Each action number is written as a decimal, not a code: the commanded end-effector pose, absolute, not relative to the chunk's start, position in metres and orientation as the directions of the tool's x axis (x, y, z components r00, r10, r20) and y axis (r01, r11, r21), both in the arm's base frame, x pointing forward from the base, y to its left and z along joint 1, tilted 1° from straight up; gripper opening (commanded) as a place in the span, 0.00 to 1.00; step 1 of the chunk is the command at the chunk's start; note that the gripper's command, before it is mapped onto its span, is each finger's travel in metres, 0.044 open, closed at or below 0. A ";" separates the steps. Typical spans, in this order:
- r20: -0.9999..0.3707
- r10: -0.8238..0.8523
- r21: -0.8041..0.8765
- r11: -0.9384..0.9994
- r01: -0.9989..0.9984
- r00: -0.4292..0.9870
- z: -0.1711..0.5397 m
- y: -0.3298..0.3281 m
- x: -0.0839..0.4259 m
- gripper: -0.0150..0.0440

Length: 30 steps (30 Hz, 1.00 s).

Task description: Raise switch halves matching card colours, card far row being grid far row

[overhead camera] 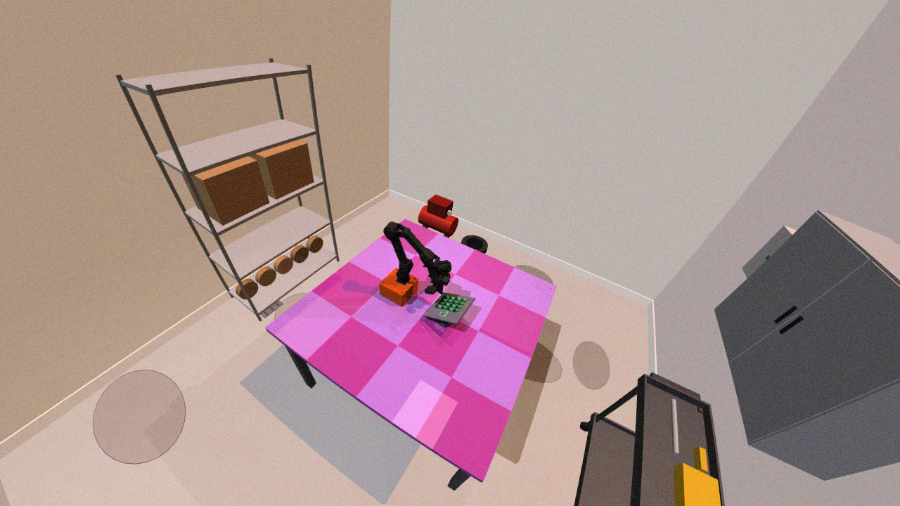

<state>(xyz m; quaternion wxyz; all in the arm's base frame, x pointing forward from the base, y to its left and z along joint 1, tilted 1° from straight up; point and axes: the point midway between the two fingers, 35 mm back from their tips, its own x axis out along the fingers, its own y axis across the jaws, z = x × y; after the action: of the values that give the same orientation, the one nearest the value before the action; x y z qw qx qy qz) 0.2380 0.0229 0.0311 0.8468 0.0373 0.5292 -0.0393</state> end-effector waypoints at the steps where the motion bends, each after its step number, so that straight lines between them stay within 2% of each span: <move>1: -0.901 -0.033 0.018 0.993 0.113 0.433 0.018 0.022 0.237 0.25; 30: -0.900 -0.033 0.018 0.993 0.113 0.434 -0.004 0.022 0.246 0.25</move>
<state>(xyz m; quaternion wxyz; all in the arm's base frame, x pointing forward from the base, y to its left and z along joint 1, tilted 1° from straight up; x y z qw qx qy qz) 0.2478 0.0217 -0.0024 0.8468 0.0398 0.5286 -0.0443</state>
